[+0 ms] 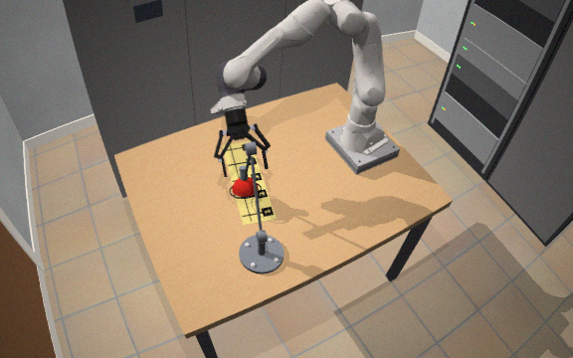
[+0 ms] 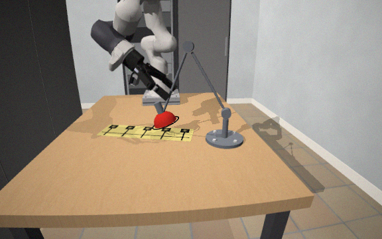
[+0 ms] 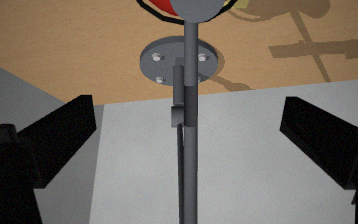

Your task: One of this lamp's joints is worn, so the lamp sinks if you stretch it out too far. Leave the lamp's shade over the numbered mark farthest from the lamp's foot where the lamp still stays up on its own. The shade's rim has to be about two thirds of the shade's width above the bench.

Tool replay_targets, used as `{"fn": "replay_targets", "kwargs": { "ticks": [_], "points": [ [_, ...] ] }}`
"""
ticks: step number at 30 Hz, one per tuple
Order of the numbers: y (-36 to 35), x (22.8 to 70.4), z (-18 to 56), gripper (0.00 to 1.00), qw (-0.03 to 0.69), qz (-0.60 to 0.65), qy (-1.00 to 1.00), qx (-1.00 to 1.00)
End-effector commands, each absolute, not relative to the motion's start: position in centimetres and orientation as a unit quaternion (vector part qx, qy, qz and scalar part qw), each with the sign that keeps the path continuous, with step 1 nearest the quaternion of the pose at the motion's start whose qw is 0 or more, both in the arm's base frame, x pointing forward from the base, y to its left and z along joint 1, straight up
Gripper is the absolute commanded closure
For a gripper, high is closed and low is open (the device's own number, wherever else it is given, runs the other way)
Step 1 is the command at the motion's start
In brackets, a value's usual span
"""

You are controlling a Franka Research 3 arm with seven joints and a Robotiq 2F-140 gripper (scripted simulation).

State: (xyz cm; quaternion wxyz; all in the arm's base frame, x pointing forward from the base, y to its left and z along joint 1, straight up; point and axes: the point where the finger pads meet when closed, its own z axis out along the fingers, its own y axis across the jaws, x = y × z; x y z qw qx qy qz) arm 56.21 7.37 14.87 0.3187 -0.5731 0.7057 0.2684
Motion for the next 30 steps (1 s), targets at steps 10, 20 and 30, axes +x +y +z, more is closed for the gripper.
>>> {"fn": "replay_targets", "kwargs": {
  "ticks": [10,20,30],
  "points": [
    [7.4,56.2,14.9,0.0,0.319,0.268,0.706,-0.573],
    [4.8,55.6,17.2,0.0,0.319,0.268,0.706,-0.573],
    [2.3,55.1,19.4,0.0,0.319,0.268,0.706,-0.573]
  ]
}}
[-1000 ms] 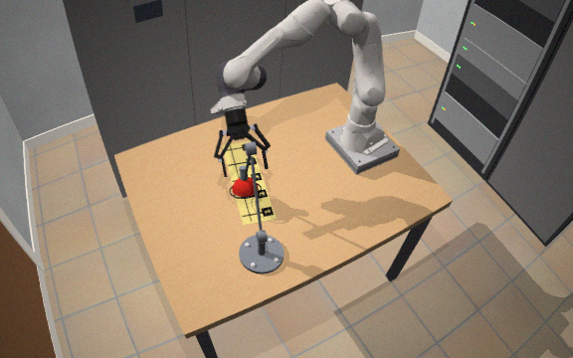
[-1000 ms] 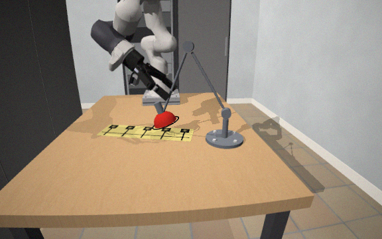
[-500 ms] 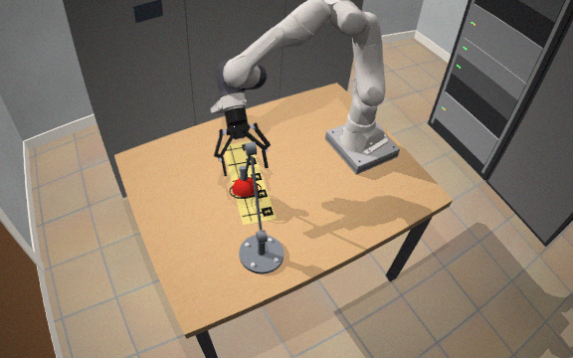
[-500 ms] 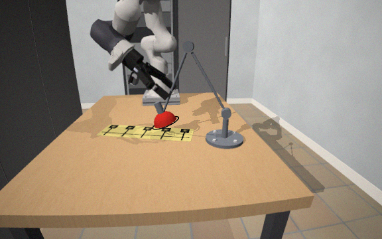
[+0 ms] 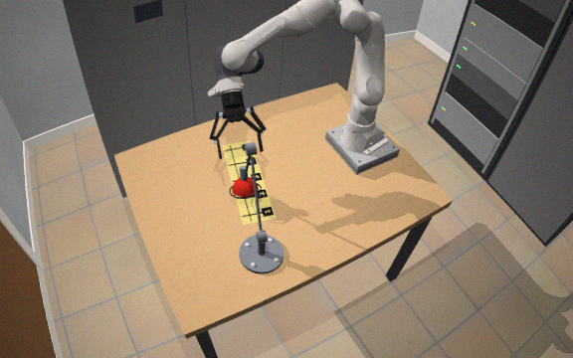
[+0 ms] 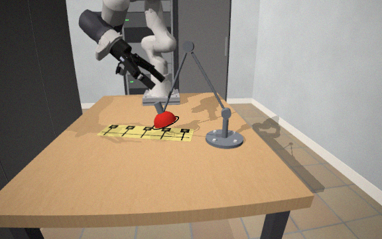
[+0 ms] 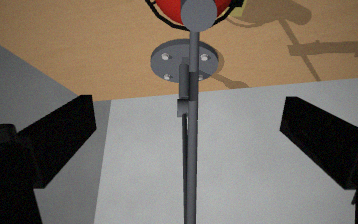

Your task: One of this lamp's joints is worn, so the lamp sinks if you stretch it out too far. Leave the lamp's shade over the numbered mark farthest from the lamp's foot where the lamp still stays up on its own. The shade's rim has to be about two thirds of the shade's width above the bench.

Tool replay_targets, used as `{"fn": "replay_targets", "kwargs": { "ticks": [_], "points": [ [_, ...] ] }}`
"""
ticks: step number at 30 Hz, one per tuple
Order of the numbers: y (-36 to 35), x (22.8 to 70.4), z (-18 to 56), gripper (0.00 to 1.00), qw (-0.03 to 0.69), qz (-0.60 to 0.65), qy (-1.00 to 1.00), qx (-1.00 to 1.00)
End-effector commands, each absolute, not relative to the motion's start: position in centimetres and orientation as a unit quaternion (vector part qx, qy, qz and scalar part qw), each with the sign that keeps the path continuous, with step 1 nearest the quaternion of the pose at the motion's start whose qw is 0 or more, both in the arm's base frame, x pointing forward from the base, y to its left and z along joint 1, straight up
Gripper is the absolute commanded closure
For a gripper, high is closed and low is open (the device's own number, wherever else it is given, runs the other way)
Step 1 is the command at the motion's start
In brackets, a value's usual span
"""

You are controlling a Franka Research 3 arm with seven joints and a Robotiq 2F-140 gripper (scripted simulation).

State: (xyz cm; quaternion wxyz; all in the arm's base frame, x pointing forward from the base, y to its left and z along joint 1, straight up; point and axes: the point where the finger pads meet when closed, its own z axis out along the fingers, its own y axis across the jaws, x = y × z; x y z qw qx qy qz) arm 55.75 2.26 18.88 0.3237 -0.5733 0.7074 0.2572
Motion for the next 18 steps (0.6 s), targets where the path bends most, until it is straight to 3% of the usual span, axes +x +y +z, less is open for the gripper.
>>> {"fn": "replay_targets", "kwargs": {
  "ticks": [1,18],
  "points": [
    [2.0,55.1,19.7,0.0,0.319,0.267,0.706,-0.573],
    [-2.3,54.7,23.0,0.0,0.324,0.255,0.708,-0.573]
  ]
}}
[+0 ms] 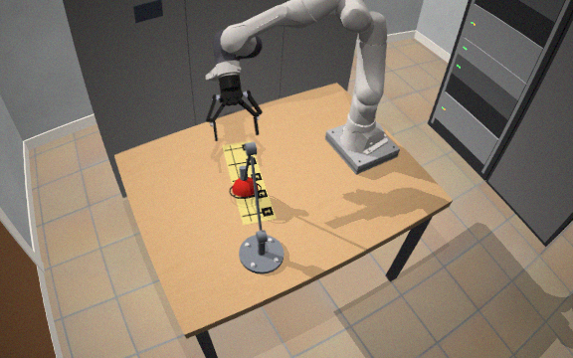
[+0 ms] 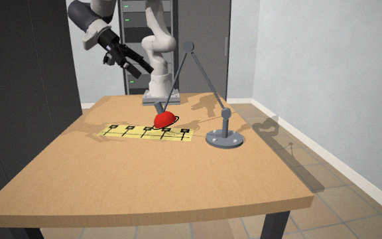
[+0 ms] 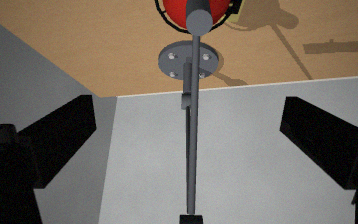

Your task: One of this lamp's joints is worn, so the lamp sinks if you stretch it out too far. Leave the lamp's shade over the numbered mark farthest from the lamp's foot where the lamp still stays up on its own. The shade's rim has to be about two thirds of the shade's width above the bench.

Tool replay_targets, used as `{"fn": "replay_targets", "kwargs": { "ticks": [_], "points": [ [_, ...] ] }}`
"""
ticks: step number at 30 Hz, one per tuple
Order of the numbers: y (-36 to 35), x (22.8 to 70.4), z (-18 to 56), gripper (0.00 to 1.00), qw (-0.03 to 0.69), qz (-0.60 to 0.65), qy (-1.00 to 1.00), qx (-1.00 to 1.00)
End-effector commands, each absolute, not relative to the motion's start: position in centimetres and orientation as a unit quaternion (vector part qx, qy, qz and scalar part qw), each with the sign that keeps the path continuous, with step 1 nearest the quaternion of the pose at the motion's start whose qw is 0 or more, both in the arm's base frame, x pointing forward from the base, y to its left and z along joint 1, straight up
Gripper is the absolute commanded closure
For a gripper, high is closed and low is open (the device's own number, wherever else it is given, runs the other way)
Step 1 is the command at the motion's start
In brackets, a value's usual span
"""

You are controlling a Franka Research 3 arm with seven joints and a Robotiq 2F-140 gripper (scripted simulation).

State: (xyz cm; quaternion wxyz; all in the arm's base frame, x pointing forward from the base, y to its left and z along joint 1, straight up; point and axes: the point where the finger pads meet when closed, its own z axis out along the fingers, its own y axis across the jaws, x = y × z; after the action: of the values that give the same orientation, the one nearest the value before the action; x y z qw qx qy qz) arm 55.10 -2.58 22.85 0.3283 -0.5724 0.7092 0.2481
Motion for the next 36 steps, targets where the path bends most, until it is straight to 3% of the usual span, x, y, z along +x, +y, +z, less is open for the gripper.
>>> {"fn": "replay_targets", "kwargs": {
  "ticks": [1,36],
  "points": [
    [-2.31,54.73,22.98,0.0,0.325,0.255,0.708,-0.573],
    [-2.43,55.03,22.74,0.0,0.327,0.25,0.709,-0.573]
  ]
}}
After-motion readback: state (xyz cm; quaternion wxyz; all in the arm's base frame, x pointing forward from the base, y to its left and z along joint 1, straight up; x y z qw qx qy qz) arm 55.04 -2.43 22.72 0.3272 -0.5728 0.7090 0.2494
